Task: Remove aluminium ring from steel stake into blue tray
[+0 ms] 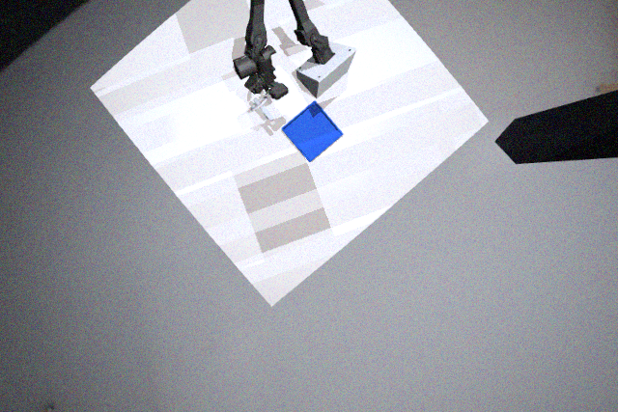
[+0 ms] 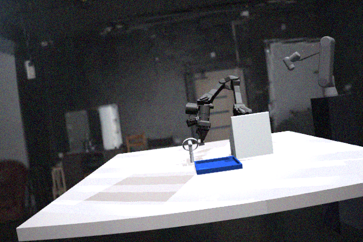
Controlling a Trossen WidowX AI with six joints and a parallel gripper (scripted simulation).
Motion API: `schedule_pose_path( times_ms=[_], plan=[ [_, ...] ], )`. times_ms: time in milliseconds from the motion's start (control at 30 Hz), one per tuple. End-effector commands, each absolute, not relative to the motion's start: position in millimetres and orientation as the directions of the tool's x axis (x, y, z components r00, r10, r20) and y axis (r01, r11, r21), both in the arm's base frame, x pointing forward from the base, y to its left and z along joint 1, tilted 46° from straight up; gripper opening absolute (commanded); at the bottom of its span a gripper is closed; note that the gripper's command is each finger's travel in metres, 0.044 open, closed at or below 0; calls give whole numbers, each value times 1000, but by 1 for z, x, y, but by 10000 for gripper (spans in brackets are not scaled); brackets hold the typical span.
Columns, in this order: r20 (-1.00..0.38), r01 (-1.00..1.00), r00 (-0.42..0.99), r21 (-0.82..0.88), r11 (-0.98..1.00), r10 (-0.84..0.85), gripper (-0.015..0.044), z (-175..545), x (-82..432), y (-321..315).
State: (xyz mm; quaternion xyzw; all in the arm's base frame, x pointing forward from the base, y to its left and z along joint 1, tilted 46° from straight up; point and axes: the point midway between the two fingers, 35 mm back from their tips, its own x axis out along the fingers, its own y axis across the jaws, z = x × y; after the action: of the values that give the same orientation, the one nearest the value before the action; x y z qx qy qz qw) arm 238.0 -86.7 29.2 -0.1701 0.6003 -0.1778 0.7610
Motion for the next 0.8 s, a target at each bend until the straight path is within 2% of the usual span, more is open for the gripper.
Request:
schedule_pose_path(
  times_ms=[0, 767],
  plan=[
    [-853, 62, 225, -469, 881, -470, 0, 33, 240, -86],
    [-853, 62, 225, -469, 881, -470, 0, 46, 239, -88]
  ],
)
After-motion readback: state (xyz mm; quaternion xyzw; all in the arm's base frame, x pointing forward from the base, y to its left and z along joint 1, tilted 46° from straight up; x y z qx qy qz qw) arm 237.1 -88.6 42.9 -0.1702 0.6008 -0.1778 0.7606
